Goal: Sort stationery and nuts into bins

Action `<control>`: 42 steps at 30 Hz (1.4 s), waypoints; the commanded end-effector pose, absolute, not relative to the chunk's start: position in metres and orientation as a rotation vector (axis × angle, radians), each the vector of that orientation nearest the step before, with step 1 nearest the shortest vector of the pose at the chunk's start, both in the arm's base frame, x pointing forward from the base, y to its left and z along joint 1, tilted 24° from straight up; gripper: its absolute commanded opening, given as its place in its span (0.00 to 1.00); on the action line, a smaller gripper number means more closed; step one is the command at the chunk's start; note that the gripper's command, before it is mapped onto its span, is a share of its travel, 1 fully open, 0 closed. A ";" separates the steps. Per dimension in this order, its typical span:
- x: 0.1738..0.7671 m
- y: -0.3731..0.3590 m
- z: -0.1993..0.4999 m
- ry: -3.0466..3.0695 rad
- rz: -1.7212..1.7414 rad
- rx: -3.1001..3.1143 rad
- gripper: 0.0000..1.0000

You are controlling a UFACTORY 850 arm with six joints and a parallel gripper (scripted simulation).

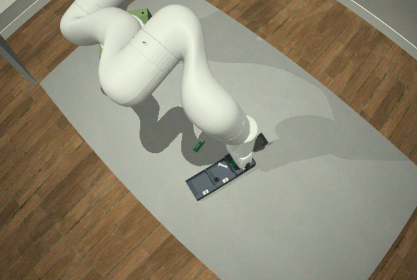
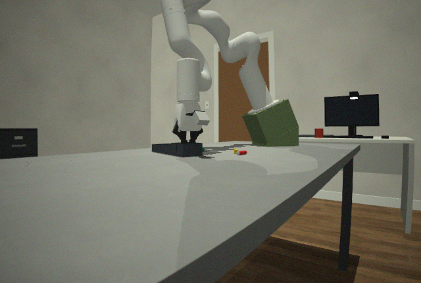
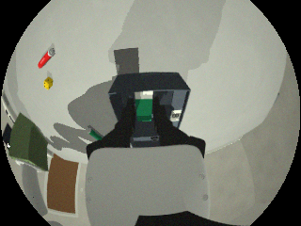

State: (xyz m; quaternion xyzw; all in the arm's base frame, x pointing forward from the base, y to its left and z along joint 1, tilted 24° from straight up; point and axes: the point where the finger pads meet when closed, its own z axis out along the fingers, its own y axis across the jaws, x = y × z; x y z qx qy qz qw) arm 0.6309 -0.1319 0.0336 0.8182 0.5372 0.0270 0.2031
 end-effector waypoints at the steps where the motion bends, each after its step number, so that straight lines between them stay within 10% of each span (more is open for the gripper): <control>1: 0.631 -0.130 0.038 1.498 0.077 2.282 0.29; 34: 0.619 -0.117 0.081 1.498 0.077 2.282 0.29; 35: 0.617 -0.115 0.084 1.498 0.077 2.282 1.00; 42: 0.610 -0.107 0.110 1.498 0.078 2.282 1.00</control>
